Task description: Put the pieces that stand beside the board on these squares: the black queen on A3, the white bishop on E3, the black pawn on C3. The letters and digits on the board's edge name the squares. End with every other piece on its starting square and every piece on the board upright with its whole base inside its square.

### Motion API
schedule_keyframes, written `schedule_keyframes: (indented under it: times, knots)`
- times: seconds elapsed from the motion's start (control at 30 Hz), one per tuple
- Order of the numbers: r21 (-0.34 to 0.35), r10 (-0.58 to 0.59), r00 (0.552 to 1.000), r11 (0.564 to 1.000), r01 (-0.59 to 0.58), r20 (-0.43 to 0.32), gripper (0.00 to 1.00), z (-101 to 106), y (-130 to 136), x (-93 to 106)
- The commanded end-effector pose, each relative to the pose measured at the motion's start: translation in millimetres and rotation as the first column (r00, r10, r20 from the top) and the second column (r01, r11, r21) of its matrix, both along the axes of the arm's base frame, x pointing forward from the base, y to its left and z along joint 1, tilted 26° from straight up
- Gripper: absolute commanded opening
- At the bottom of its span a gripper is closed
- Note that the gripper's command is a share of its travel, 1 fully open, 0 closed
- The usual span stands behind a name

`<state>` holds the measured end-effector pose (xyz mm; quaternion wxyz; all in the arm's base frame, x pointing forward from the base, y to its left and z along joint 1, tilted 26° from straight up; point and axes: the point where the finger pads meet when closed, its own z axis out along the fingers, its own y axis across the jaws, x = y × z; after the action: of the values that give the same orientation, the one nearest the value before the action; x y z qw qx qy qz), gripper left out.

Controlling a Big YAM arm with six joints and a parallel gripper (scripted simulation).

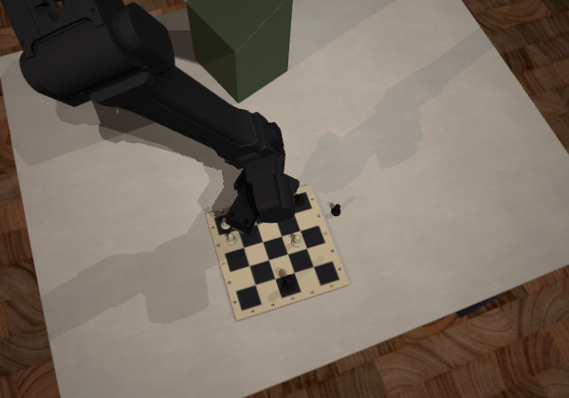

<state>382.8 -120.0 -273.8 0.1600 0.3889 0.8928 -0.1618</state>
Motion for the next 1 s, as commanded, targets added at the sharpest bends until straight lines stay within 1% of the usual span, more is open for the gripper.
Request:
schedule_keyframes:
  times: [0.0,0.97]
  knots:
    - [0.001,0.005,1.000,1.000,-0.005,-0.013,0.00,-6.3,-1.1,-7.7]
    - [0.001,0.003,1.000,1.000,-0.003,-0.016,0.00,-5.7,-4.6,-10.0]
